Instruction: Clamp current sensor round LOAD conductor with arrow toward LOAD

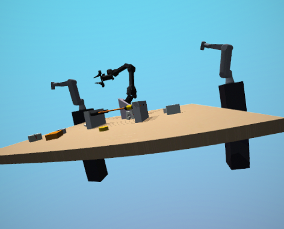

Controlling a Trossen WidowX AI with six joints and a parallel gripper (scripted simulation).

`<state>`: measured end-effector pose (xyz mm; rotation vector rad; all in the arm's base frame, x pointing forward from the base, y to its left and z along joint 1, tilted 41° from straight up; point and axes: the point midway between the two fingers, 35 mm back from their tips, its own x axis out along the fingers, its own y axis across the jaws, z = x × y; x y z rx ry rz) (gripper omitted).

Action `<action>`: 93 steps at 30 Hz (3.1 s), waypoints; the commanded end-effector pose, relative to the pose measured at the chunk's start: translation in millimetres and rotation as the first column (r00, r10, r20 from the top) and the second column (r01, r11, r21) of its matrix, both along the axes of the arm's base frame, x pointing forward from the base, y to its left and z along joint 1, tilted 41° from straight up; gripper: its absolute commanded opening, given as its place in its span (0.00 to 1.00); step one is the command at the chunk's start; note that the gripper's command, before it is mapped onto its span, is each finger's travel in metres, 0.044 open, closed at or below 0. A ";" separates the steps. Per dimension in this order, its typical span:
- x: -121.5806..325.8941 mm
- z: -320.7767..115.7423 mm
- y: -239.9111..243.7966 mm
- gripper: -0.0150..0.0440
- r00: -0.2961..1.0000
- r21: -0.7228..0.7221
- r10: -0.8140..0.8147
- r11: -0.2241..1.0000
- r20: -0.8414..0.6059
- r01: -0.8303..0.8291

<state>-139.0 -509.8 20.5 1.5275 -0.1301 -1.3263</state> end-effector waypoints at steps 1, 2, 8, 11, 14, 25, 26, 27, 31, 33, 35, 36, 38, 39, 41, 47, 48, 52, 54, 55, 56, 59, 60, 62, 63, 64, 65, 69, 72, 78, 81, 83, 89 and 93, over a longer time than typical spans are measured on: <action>2.9 1.3 -0.7 0.77 1.000 -0.003 0.006 1.000 -0.004 -0.006; 11.6 5.2 -2.6 0.82 1.000 -0.011 0.024 1.000 -0.016 -0.024; 103.2 44.5 -11.2 1.00 0.970 -0.093 0.199 0.973 -0.139 -0.213; 153.3 65.8 -7.4 1.00 0.937 -0.137 0.283 0.940 -0.205 -0.313; 204.5 88.1 3.0 1.00 0.894 -0.183 0.357 0.893 -0.271 -0.412; 370.2 163.8 92.9 1.00 0.688 -0.337 0.533 0.612 -0.493 -0.716; 383.0 170.3 104.9 1.00 0.667 -0.350 0.541 0.578 -0.512 -0.737; 395.2 176.7 117.3 1.00 0.647 -0.363 0.548 0.543 -0.530 -0.757; 437.3 201.2 171.6 1.00 0.572 -0.412 0.564 0.396 -0.596 -0.821; 454.6 213.1 201.7 1.00 0.537 -0.436 0.565 0.317 -0.626 -0.842; 468.7 224.5 232.7 1.00 0.506 -0.460 0.563 0.237 -0.653 -0.856; 474.6 230.0 248.4 1.00 0.493 -0.471 0.561 0.197 -0.666 -0.860; 483.9 240.5 279.9 1.00 0.468 -0.493 0.554 0.117 -0.688 -0.862; 487.4 245.6 295.7 1.00 0.458 -0.504 0.551 0.077 -0.698 -0.860; 492.1 255.4 327.8 1.00 0.440 -0.525 0.542 -0.003 -0.716 -0.851; 487.2 282.0 423.9 1.00 0.411 -0.588 0.519 -0.236 -0.750 -0.774; 483.7 285.7 438.7 1.00 0.410 -0.598 0.516 -0.271 -0.752 -0.754; 463.7 298.6 493.0 1.00 0.412 -0.635 0.515 -0.397 -0.752 -0.662; 455.8 302.0 508.0 1.00 0.415 -0.647 0.517 -0.431 -0.749 -0.630; 454.8 302.4 509.8 1.00 0.415 -0.648 0.518 -0.435 -0.748 -0.625; 454.8 302.4 509.8 1.00 0.415 -0.648 0.518 -0.435 -0.748 -0.625; 456.4 300.9 510.9 1.00 0.403 -0.640 0.519 -0.441 -0.753 -0.629; 461.3 296.3 514.2 1.00 0.368 -0.618 0.523 -0.458 -0.769 -0.639; 477.5 278.3 526.4 1.00 0.231 -0.533 0.536 -0.521 -0.812 -0.667; 485.1 268.0 533.1 1.00 0.153 -0.488 0.542 -0.554 -0.827 -0.675; 491.9 257.5 539.7 1.00 0.074 -0.444 0.546 -0.585 -0.834 -0.678; 497.7 246.9 546.3 1.00 -0.004 -0.402 0.550 -0.616 -0.835 -0.678; 512.7 205.9 571.7 1.00 -0.306 -0.265 0.555 -0.722 -0.773 -0.639; 516.8 178.5 589.5 1.00 -0.507 -0.200 0.550 -0.783 -0.664 -0.589; 516.0 139.1 619.5 1.00 -0.783 -0.170 0.523 -0.852 -0.336 -0.495; 515.8 135.8 622.4 1.00 -0.803 -0.173 0.518 -0.855 -0.293 -0.489; 515.8 135.8 622.4 1.00 -0.803 -0.173 0.518 -0.855 -0.293 -0.489; 515.8 135.8 622.4 1.00 -0.803 -0.173 0.518 -0.855 -0.293 -0.489; 515.8 135.8 622.4 1.00 -0.803 -0.173 0.518 -0.855 -0.293 -0.489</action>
